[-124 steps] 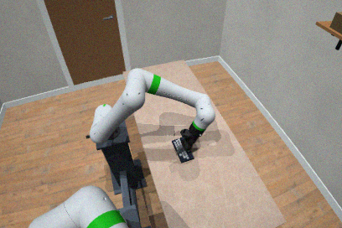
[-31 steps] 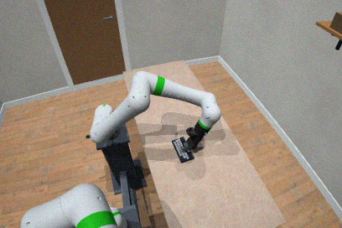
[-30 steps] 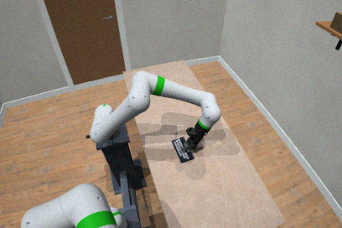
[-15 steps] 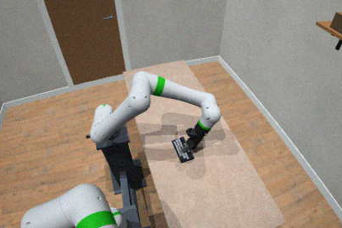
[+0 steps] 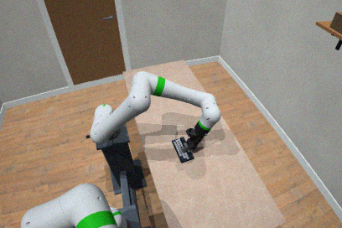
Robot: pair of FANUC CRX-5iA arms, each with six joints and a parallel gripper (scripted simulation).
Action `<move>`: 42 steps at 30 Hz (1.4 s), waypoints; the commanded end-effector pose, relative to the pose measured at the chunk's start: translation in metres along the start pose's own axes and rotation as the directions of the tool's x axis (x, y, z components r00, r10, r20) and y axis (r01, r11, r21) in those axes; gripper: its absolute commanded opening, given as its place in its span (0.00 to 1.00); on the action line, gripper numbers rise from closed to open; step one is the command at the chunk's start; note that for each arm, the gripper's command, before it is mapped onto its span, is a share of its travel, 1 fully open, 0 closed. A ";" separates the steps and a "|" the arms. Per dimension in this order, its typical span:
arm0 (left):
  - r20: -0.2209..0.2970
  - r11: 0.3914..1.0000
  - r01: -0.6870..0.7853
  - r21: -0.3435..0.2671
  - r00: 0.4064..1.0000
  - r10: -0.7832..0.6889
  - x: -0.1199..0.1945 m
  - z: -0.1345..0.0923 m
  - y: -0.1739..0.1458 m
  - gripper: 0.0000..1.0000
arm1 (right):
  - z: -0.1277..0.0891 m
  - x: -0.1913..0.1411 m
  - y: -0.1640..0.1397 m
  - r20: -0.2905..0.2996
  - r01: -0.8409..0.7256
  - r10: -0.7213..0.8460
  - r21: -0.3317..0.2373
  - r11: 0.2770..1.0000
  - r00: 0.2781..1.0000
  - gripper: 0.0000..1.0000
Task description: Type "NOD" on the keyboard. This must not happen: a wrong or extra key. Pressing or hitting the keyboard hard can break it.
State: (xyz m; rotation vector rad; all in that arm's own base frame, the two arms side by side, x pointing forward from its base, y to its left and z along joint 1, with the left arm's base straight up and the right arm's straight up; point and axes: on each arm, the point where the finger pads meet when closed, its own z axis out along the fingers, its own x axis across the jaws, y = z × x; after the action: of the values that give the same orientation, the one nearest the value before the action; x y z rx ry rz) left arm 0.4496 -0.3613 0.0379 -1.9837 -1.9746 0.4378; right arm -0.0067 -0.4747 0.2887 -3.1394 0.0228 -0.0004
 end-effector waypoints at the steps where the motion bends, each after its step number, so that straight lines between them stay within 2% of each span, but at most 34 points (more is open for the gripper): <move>1: 0.002 1.000 0.000 -0.002 1.000 0.000 0.000 -0.001 0.000 0.00 | -0.001 0.000 0.000 0.000 0.000 0.000 -0.002 1.000 1.000 1.00; 23: 0.002 1.000 0.000 -0.002 1.000 0.000 0.000 0.001 0.001 0.00 | -0.001 0.000 0.000 0.000 0.000 0.000 -0.002 1.000 1.000 1.00; 32: 0.002 1.000 0.000 -0.002 1.000 0.000 0.000 -0.008 -0.003 0.00 | -0.001 0.000 0.000 0.000 0.000 0.000 -0.002 1.000 1.000 1.00; 42: 0.002 1.000 0.000 -0.002 1.000 0.000 -0.004 -0.009 -0.004 0.00 | -0.001 0.000 0.000 0.000 0.000 0.000 -0.002 1.000 1.000 1.00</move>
State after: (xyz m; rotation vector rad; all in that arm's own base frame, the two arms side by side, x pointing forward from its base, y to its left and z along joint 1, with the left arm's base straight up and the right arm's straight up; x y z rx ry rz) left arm 0.4502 -0.3618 0.0459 -1.9833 -1.9761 0.4374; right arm -0.0067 -0.4747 0.2887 -3.1394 0.0228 -0.0004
